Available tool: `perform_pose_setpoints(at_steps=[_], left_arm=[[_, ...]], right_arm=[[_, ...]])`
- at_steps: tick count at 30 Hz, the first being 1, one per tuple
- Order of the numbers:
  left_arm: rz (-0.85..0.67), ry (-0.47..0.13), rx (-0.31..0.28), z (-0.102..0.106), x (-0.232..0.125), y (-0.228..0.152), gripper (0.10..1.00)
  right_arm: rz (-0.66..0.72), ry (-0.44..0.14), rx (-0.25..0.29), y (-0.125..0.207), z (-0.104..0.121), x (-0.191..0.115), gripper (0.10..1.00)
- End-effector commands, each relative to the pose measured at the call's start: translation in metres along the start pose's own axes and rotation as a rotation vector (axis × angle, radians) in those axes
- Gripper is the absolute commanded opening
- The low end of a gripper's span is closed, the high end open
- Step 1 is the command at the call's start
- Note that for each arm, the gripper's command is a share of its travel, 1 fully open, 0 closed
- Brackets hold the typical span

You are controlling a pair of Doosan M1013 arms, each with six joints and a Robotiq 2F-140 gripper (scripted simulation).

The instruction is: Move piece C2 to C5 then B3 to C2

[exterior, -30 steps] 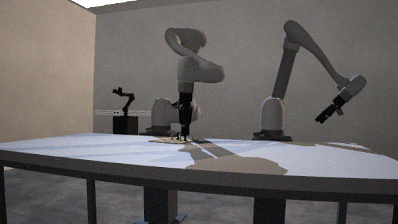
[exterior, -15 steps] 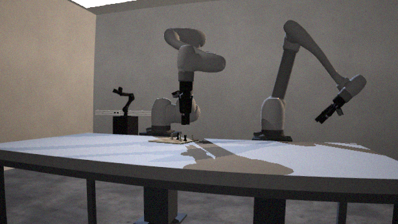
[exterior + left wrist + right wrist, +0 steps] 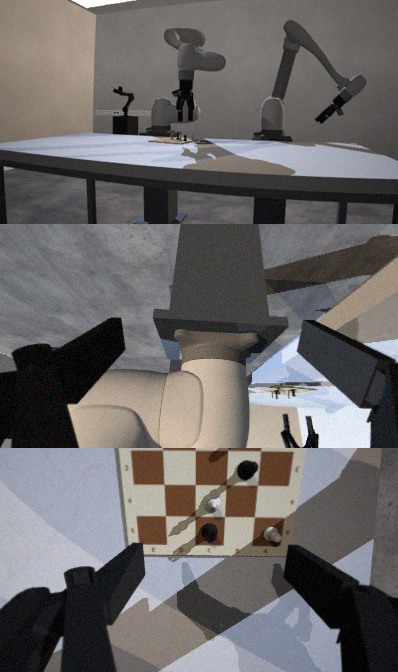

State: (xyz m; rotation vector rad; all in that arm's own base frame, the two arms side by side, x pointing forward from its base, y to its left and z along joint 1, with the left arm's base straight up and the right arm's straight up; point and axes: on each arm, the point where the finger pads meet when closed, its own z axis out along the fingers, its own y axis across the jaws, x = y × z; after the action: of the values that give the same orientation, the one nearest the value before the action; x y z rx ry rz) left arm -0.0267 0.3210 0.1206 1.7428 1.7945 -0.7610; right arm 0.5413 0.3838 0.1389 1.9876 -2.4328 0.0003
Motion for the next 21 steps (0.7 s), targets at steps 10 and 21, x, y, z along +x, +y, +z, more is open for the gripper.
perform_pose_setpoints(at_steps=[10, 21], left_arm=[[0.0, 0.001, 0.0, -0.0005, 0.0, -0.0001, 1.0], [0.0, 0.001, 0.0, -0.0005, 0.0, -0.0001, 1.0]], right_arm=[[0.0, -0.001, 0.001, -0.0002, -0.0009, -0.0004, 1.0], [-0.108, -0.001, 0.001, 0.0012, -0.0012, 0.0024, 1.0]])
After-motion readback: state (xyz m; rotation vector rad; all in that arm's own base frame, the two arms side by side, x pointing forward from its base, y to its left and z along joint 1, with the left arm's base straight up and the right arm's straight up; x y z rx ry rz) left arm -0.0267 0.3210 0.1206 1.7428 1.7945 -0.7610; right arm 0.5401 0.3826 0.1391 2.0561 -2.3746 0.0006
